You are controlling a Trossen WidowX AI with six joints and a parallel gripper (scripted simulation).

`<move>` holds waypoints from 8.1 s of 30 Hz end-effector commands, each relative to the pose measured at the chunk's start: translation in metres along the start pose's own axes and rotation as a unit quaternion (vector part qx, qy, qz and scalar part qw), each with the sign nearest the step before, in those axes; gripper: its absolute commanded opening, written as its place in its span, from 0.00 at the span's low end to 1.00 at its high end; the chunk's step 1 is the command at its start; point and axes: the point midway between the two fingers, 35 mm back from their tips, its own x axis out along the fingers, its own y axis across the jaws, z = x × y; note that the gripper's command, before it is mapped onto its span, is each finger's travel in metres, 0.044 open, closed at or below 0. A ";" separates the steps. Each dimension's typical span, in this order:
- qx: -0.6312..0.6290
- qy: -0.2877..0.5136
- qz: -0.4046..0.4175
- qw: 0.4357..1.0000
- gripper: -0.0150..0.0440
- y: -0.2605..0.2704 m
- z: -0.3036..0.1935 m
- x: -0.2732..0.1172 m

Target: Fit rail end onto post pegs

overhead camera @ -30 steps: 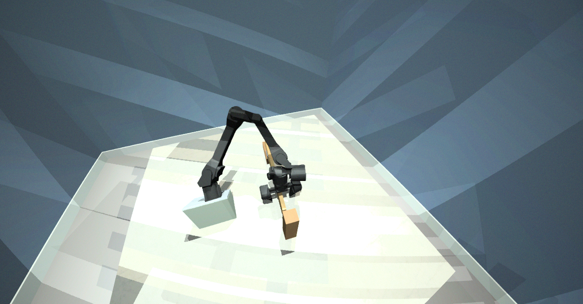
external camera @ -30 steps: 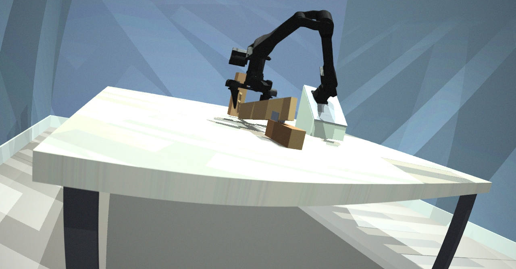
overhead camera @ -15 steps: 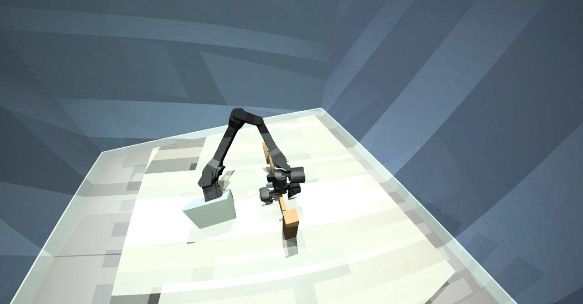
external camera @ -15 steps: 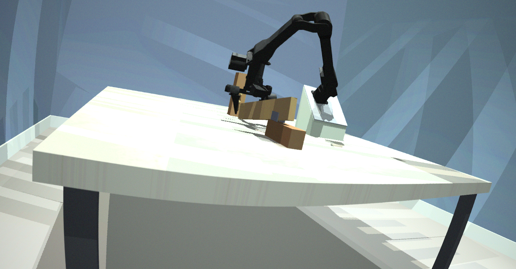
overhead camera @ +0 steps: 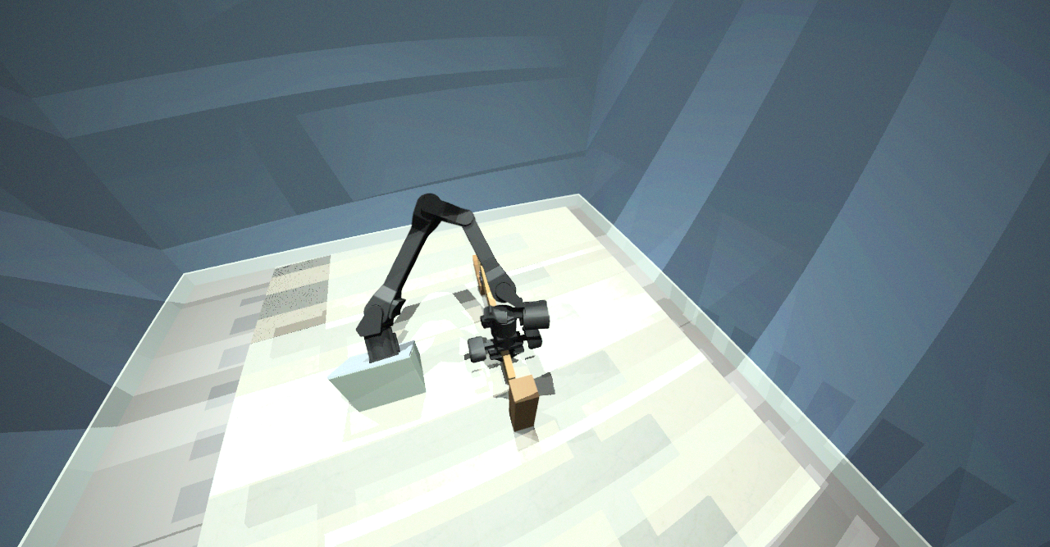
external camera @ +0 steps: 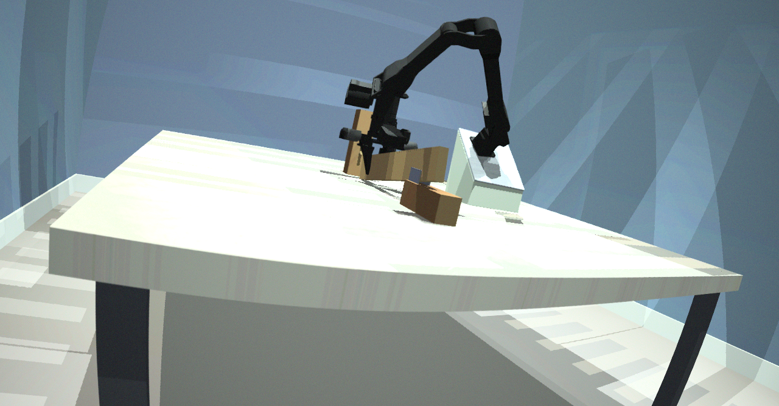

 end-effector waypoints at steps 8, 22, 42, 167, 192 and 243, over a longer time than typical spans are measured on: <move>0.002 -0.003 0.000 1.000 0.25 0.000 0.001 0.000; 0.002 -0.003 -0.001 1.000 0.25 0.000 0.000 -0.003; 0.002 -0.002 -0.001 1.000 0.25 -0.002 0.000 -0.013; 0.002 -0.002 -0.001 1.000 0.25 -0.001 -0.005 -0.042; 0.002 -0.001 -0.001 1.000 0.25 -0.002 -0.012 -0.044; 0.001 -0.001 -0.001 1.000 0.25 -0.002 -0.027 -0.043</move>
